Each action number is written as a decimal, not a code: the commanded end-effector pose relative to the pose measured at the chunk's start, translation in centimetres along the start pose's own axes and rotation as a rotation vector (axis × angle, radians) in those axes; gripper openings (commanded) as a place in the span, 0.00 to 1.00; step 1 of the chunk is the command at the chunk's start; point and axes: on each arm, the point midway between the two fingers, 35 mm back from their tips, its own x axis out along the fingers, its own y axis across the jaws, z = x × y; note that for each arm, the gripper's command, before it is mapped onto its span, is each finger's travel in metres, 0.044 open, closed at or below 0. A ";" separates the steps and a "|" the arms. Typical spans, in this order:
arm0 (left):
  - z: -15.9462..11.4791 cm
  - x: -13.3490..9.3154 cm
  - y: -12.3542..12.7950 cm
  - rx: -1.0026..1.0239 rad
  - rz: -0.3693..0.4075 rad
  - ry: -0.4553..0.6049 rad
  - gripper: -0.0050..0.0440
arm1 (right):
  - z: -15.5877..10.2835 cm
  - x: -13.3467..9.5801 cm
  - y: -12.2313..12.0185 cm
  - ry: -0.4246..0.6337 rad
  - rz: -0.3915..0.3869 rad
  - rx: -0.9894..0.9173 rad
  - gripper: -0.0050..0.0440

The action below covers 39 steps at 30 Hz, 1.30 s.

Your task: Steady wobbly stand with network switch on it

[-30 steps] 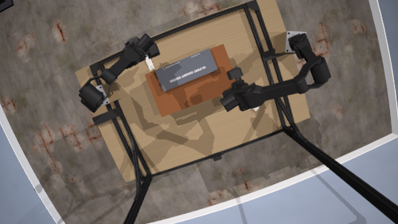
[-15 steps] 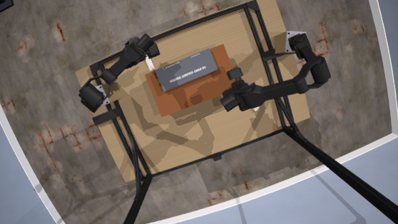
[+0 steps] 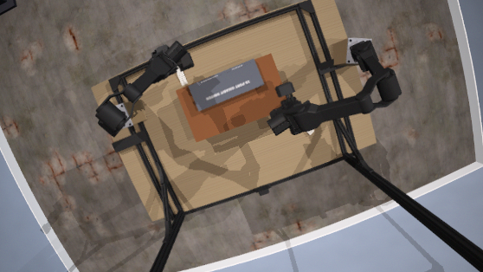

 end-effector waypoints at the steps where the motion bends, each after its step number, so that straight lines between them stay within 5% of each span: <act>1: 0.0 0.0 0.0 0.000 0.000 0.000 0.59 | 0.0 0.0 0.0 0.003 -0.003 0.003 0.10; 33: 0.0 0.0 0.0 0.000 0.000 0.000 0.59 | 0.0 0.0 0.0 0.003 -0.003 0.003 0.10; 39: 0.0 0.0 0.0 0.000 0.000 0.000 0.59 | 6.1 -4.6 2.0 -0.288 0.041 -0.077 0.10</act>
